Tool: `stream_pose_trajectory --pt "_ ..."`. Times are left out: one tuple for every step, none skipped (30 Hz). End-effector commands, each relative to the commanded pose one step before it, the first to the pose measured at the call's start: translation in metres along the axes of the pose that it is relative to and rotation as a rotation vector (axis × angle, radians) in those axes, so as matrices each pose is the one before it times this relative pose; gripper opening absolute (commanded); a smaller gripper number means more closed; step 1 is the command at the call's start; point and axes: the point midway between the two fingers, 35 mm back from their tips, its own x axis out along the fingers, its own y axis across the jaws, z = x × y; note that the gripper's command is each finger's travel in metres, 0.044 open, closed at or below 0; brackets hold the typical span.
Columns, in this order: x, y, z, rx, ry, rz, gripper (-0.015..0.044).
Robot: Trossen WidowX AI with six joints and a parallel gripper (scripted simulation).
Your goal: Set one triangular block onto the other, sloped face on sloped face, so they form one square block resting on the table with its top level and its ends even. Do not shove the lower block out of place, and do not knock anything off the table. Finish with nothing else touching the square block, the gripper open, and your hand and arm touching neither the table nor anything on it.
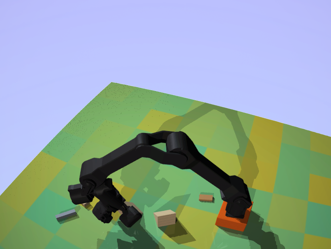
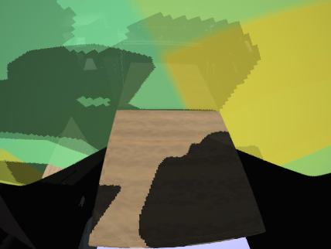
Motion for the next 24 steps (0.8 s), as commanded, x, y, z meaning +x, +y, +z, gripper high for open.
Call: stream_pose_trajectory --pt "0.0016 0.00074 -0.00021 -0.0036 0.00177 0.00325 0.015" --pt "-0.00054 -0.00009 -0.00013 0.0005 -0.00022 -0.0004 0.0124" --pt "-0.00162 -0.00027 -0.0004 0.0014 -0.00066 -0.00121 0.0098" --pt "-0.00157 -0.00026 -0.0004 0.0013 -0.00064 -0.00117 0.0072" --pt "-0.00059 -0.0001 -0.00015 0.0005 -0.00024 -0.00044 0.0045" --pt "0.0 0.0 0.0 0.0 0.0 0.0 0.0019" --pt "0.0 0.0 0.0 0.0 0.0 0.0 0.0" --pt "0.0 0.0 0.0 0.0 0.0 0.0 0.0" --pt "0.0 0.0 0.0 0.0 0.0 0.0 0.0" --pt "0.0004 0.00011 -0.00025 -0.0002 -0.00506 0.00045 0.0" --pt "0.00012 0.00006 -0.00052 -0.0001 -0.00908 0.0004 0.0" --pt "-0.00008 0.00004 -0.00085 0.0 -0.01422 0.00046 0.0" --pt "-0.00028 0.00001 -0.0012 0.0001 -0.01966 0.00049 0.0" --pt "-0.00048 0.0 -0.00152 0.0001 -0.02443 0.00044 0.0" --pt "-0.00065 -0.00001 -0.00174 0.0001 -0.02774 0.0003 0.0" --pt "-0.00077 -0.00002 -0.00184 0.0001 -0.02913 0.00014 0.0" --pt "-0.0008 -0.00002 -0.00179 0.0001 -0.0282 0.00001 0.0" --pt "-0.00079 -0.00002 -0.0017 0.0001 -0.02681 -0.00004 0.0" --pt "-0.00078 -0.00003 -0.00164 0.0001 -0.02587 -0.00006 0.0" --pt "-0.00078 -0.00003 -0.00162 0.0001 -0.02544 -0.00006 0.0" --pt "-0.00078 -0.00003 -0.00162 0.0001 -0.02534 -0.00005 0.0" --pt "-0.00079 -0.00003 -0.00162 0.0001 -0.02533 -0.00005 0.0" --pt "-0.00079 -0.00003 -0.00162 0.0001 -0.02533 -0.00005 0.0" --pt "-0.00079 -0.00004 -0.00163 0.0001 -0.02534 -0.00004 0.0"
